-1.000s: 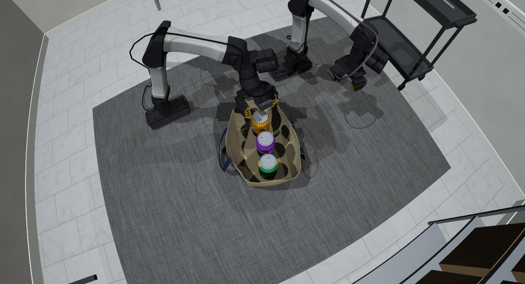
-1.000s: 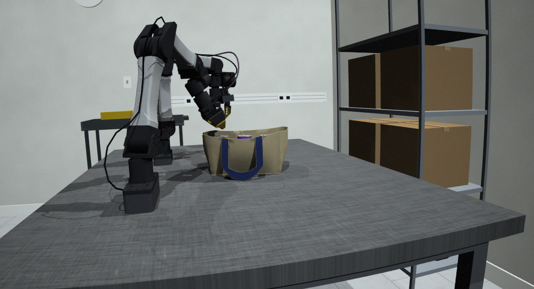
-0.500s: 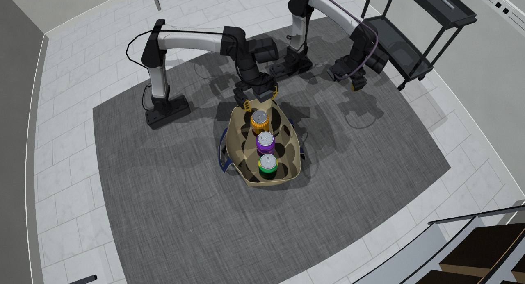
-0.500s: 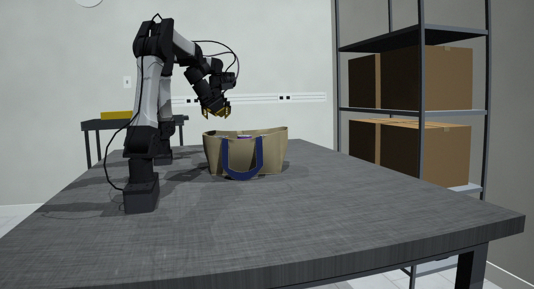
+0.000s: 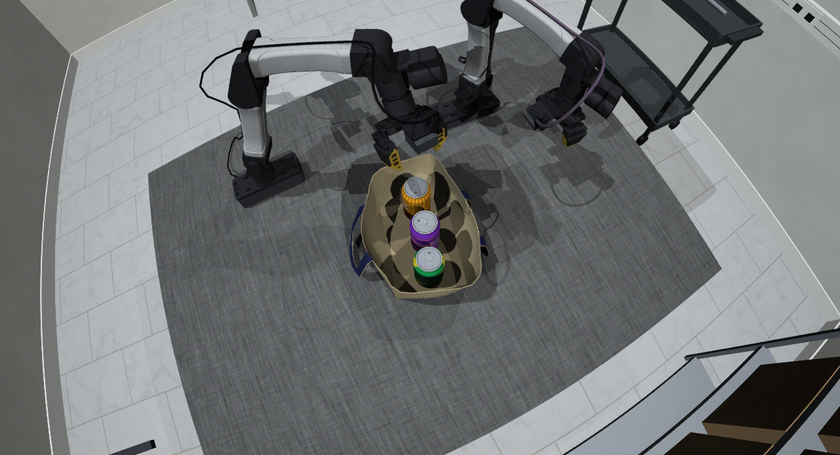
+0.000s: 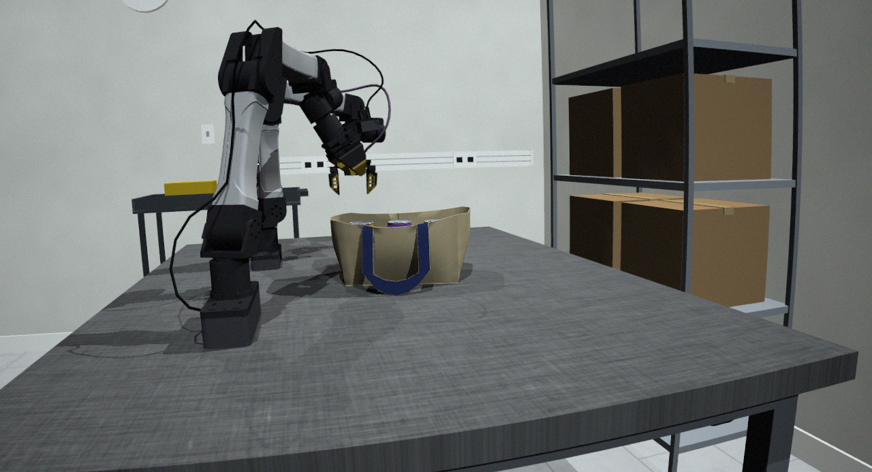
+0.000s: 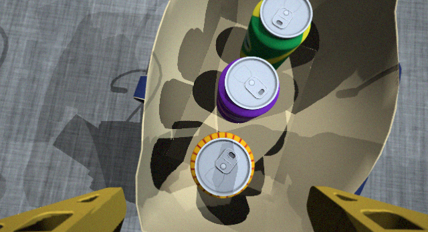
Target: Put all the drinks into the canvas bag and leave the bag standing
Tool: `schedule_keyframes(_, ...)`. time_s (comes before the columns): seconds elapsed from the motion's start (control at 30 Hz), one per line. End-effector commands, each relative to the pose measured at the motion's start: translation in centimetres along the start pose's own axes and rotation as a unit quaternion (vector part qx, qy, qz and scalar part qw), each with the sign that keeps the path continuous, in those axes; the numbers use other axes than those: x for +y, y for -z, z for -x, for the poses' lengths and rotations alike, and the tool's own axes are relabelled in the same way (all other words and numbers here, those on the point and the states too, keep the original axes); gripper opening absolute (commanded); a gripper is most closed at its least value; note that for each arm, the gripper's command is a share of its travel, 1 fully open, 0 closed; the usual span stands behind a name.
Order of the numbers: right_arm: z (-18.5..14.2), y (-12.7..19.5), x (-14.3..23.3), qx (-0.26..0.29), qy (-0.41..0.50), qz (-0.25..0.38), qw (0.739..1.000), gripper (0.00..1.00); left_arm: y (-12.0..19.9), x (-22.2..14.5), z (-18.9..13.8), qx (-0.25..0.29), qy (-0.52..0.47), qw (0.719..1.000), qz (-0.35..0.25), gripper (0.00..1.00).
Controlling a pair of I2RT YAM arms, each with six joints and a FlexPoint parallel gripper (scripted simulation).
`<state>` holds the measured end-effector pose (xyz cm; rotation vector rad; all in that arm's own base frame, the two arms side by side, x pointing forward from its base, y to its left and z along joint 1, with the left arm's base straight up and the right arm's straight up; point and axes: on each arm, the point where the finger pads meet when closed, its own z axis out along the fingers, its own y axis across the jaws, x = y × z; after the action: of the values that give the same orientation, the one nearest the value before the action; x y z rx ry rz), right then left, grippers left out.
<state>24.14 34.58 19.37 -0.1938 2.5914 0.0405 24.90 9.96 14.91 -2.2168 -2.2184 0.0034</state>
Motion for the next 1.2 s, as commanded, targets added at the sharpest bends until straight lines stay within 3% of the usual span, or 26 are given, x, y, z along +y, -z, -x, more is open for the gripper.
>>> schedule_keyframes(0.0,0.9,2.2,-0.1,-0.013,-0.006,0.018,1.000,0.86,0.5,0.3,0.2,0.000,0.000,1.000,0.018,0.86)
schedule_keyframes(0.23,1.0,2.1,0.2,-0.018,-0.009,0.026,0.999,0.86,0.5,0.3,0.2,0.000,0.000,1.000,0.018,0.86)
schedule_keyframes(0.47,2.5,1.2,-0.8,-0.025,-0.014,0.041,0.999,0.86,0.9,1.9,-0.1,0.025,0.055,0.996,0.065,0.86)
schedule_keyframes(0.57,4.5,1.5,-1.6,-0.045,-0.020,0.066,0.997,0.86,1.6,3.7,-0.1,0.032,0.106,0.987,0.116,0.86)
schedule_keyframes(0.9,11.9,3.1,-7.4,-0.146,-0.037,0.129,0.980,0.86,5.7,9.4,1.2,-0.009,0.285,0.910,0.303,0.86)
schedule_keyframes(0.97,11.9,3.1,-7.4,-0.146,-0.037,0.129,0.980,0.86,5.7,9.4,1.2,-0.009,0.285,0.910,0.303,0.86)
schedule_keyframes(1.17,15.5,5.0,-12.1,-0.225,-0.041,0.139,0.964,0.86,9.2,11.7,2.7,-0.078,0.365,0.840,0.394,0.86)
